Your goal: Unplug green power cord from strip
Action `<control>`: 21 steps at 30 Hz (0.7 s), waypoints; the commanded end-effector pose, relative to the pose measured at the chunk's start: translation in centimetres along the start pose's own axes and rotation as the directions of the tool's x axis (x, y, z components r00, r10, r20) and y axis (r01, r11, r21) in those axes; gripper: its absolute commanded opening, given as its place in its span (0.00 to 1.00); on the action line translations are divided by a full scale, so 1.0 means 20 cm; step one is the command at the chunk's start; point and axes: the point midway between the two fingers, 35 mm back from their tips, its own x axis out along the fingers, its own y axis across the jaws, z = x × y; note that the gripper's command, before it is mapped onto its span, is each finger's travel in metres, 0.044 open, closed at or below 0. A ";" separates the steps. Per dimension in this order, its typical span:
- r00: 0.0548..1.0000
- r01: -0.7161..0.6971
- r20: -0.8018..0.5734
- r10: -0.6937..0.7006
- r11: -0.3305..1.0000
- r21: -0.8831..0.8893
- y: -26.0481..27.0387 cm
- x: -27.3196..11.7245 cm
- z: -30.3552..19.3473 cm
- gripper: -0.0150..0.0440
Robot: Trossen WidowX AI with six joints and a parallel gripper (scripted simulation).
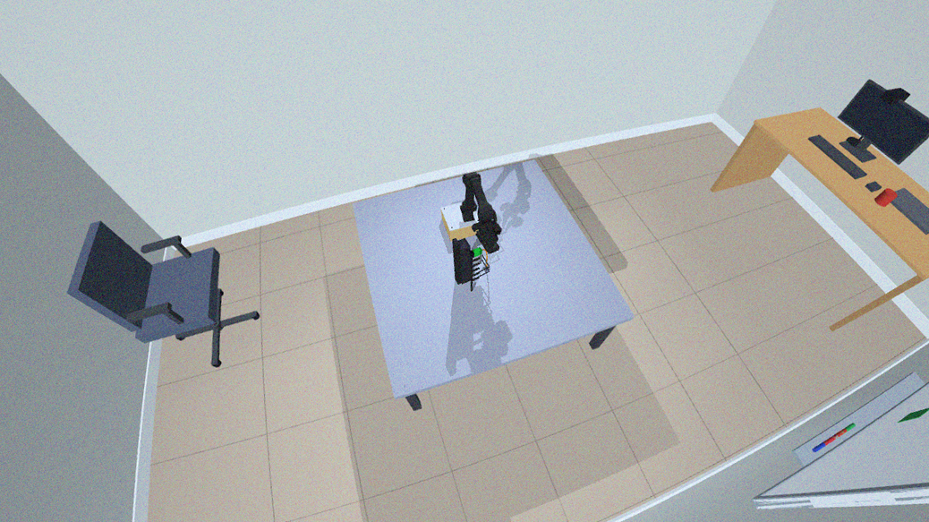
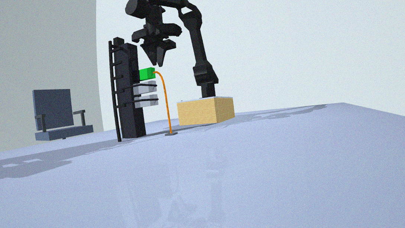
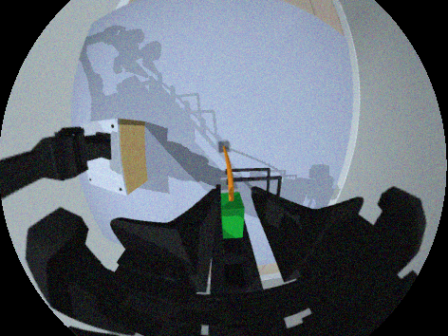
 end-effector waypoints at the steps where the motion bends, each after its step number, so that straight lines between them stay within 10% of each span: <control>1: 1.000 -0.001 -0.004 0.001 1.000 -0.004 0.00 0.00 -0.04 0.53; 21: 1.000 -0.001 -0.006 0.001 1.000 -0.004 0.01 0.00 -0.16 0.53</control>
